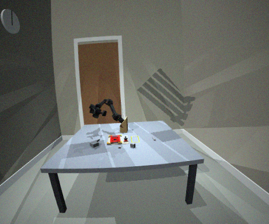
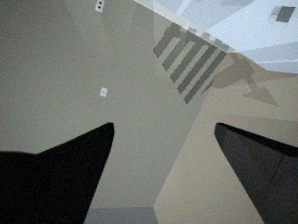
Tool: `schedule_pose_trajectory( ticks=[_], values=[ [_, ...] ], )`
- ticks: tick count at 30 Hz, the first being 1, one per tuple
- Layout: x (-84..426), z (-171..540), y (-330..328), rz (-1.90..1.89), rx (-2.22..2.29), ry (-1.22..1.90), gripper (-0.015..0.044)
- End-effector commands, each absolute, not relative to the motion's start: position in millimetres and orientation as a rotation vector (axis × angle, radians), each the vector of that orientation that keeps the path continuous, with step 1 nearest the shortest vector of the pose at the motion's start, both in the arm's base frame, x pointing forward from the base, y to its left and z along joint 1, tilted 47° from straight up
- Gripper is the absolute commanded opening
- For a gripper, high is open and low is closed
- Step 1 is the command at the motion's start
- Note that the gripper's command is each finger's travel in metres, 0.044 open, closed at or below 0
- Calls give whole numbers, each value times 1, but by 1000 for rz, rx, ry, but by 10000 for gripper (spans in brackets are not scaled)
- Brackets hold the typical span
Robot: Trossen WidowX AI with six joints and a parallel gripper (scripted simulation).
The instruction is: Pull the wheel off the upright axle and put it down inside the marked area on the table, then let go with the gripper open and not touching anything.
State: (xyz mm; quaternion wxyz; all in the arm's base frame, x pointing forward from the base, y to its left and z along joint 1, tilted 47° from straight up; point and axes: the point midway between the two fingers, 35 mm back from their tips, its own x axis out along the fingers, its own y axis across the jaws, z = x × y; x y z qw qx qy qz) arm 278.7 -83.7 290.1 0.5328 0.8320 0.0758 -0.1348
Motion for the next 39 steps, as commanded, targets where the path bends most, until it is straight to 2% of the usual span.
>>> schedule_pose_trajectory(
  ticks=[1, 4, 12, 20, 30, 39],
  values=[
    [280, 289, -84, -329, 1986, 185, 374],
    [295, 267, -85, -438, 1999, 248, 300],
    [336, 189, -77, -830, 1926, 457, 300],
    [357, 112, -59, -1183, 1672, 624, 300],
    [364, 34, -42, -1521, 1238, 674, 300],
    [361, -27, -22, -1639, 750, 637, 300]
  ],
)
